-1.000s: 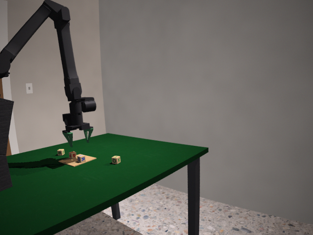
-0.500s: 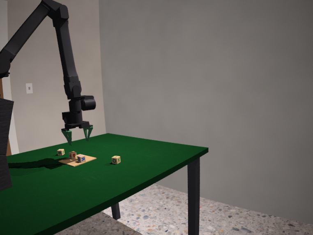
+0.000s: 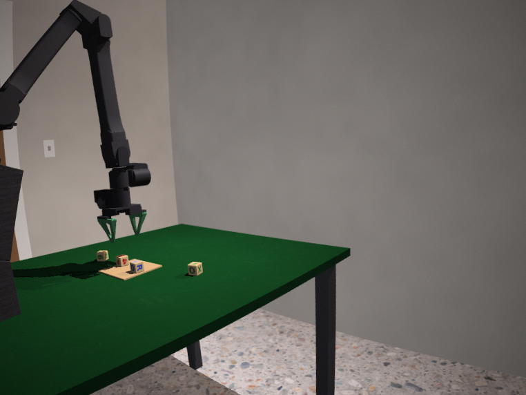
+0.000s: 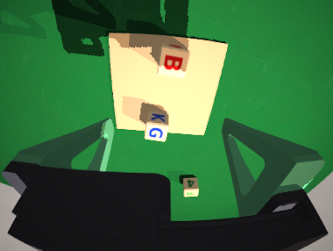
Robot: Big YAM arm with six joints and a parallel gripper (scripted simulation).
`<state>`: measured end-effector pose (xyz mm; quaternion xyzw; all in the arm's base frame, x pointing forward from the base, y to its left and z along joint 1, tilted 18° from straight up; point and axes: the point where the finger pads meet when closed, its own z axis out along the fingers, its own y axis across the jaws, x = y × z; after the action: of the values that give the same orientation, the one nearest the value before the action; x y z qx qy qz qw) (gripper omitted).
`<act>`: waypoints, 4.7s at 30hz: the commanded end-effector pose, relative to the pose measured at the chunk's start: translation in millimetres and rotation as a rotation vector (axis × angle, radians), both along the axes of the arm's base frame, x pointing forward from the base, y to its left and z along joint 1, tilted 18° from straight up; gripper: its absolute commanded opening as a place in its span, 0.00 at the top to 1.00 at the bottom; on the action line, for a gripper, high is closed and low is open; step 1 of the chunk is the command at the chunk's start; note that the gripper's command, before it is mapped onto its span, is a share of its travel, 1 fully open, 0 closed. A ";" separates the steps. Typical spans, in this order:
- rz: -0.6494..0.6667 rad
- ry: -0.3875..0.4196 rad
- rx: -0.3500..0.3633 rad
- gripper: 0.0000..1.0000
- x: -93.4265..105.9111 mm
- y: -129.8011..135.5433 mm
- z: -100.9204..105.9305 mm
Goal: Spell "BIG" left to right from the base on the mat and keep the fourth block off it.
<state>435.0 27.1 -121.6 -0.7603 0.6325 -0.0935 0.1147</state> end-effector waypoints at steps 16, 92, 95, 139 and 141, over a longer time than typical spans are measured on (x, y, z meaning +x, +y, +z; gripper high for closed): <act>0.430 -0.013 -0.127 0.35 -15.7 153.5 0.7; 0.428 -0.052 -0.113 0.35 9.2 164.7 -31.7; 0.426 -0.051 -0.113 0.35 10.4 164.0 -35.4; 0.427 -0.044 -0.114 0.35 10.1 164.1 -44.7; 0.427 -0.044 -0.114 0.35 10.1 164.1 -44.7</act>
<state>440.6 193.6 -160.3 -0.8806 0.4470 -0.1200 0.1014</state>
